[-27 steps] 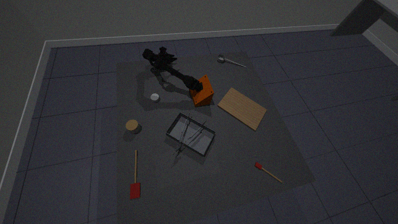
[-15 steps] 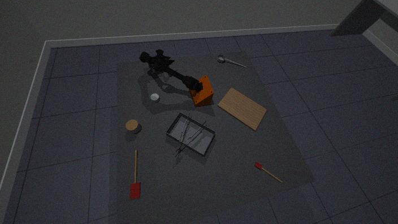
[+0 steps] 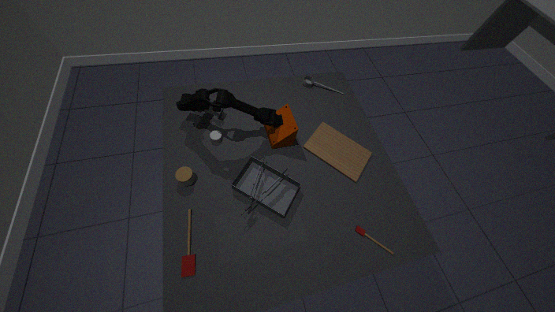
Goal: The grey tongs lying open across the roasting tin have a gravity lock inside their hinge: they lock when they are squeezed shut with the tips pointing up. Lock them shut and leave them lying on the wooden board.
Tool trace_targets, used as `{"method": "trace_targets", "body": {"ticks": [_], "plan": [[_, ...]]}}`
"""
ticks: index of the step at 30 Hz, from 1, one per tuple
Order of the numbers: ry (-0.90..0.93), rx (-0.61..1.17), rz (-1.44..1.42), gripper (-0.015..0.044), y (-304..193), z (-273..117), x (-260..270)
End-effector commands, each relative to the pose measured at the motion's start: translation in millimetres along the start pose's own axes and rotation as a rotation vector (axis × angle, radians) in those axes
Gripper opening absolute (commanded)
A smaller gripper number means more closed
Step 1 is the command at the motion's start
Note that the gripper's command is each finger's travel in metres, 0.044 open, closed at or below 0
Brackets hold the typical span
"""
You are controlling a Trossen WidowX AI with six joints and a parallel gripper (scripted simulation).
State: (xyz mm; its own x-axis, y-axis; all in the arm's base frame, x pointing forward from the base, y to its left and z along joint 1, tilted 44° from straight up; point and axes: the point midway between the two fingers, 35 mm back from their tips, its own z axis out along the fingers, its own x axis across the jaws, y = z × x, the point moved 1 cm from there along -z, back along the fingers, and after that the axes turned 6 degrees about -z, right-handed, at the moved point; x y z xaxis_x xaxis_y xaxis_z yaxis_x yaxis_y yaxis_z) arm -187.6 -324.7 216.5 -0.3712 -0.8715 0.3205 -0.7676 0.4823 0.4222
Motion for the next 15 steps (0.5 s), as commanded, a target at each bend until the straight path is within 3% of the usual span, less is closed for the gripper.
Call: {"method": "trace_targets", "body": {"ticks": [1, 15], "plan": [[0.177, 0.081, -0.056, 0.044, -38.9, -43.4, 10.2], [0.615, 0.273, -0.551, 0.044, -142.1, -172.0, -12.2]]}}
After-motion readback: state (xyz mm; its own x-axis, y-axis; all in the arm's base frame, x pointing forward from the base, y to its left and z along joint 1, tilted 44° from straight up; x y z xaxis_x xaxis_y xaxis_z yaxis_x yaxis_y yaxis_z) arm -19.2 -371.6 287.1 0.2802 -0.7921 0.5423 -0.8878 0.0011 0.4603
